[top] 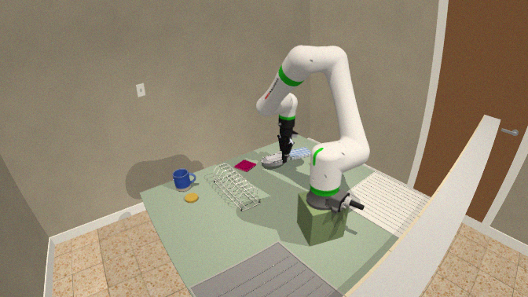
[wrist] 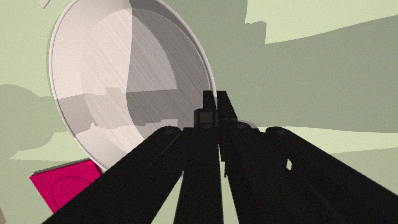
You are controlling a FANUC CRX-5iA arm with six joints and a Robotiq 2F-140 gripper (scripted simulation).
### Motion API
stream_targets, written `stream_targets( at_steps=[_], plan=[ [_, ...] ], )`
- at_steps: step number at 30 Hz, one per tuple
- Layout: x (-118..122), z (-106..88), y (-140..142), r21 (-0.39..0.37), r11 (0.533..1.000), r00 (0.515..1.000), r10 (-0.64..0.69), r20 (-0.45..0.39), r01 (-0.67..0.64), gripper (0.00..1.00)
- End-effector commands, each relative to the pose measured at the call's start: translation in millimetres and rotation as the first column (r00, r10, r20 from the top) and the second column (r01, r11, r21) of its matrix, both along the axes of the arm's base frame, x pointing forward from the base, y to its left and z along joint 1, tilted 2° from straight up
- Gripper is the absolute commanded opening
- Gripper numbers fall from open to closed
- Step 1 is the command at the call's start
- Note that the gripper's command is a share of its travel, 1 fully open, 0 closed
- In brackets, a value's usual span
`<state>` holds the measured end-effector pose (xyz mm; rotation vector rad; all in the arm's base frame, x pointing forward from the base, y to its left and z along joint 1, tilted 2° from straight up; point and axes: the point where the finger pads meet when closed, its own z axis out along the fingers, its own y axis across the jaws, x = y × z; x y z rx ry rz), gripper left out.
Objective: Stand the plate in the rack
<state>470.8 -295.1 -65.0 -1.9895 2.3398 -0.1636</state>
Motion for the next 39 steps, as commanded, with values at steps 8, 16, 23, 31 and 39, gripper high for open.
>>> stream_targets(
  at_steps=[8,16,23,31,39],
  plan=[
    [16.8,21.9,-2.5,0.029,1.000,0.985,0.000,-0.170,0.005,0.10],
    [26.2,32.5,-3.9,0.043,0.999,0.968,0.001,-0.252,0.010,0.10],
    [36.6,45.8,-5.3,0.056,0.998,0.942,0.004,-0.335,0.015,0.10],
    [45.0,55.0,-6.6,0.065,0.998,0.919,0.007,-0.393,0.020,0.10],
    [54.5,64.4,-8.0,0.074,0.997,0.891,0.010,-0.455,0.026,0.10]
  ],
)
